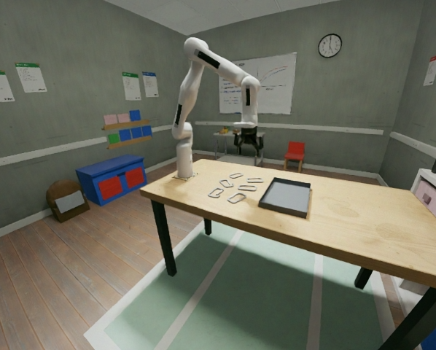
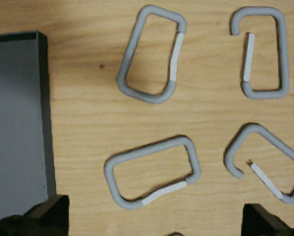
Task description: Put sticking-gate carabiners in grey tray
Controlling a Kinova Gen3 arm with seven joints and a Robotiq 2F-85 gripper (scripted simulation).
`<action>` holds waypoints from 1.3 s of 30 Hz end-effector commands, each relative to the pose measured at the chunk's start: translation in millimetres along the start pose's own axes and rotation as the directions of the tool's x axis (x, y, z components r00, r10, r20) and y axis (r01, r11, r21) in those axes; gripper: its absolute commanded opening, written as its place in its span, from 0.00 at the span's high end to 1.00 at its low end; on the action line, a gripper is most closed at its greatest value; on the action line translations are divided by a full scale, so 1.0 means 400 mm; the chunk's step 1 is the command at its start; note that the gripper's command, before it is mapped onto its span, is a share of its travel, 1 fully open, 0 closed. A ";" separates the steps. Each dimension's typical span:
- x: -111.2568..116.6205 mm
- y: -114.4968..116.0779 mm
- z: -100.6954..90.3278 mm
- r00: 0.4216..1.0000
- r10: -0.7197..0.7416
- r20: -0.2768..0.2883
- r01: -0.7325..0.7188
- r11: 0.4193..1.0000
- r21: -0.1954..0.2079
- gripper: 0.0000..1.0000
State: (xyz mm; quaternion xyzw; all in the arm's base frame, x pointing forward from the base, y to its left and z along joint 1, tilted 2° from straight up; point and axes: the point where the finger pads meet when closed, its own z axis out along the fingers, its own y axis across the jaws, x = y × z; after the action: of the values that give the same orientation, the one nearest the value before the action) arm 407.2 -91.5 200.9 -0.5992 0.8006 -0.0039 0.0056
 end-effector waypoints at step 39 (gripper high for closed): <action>-0.023 0.012 -0.238 0.940 0.342 0.004 -0.342 0.940 0.007 0.00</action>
State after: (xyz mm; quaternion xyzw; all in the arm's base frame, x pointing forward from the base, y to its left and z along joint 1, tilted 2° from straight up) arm 403.8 -82.5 295.3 -0.5070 0.8618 0.0007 0.0133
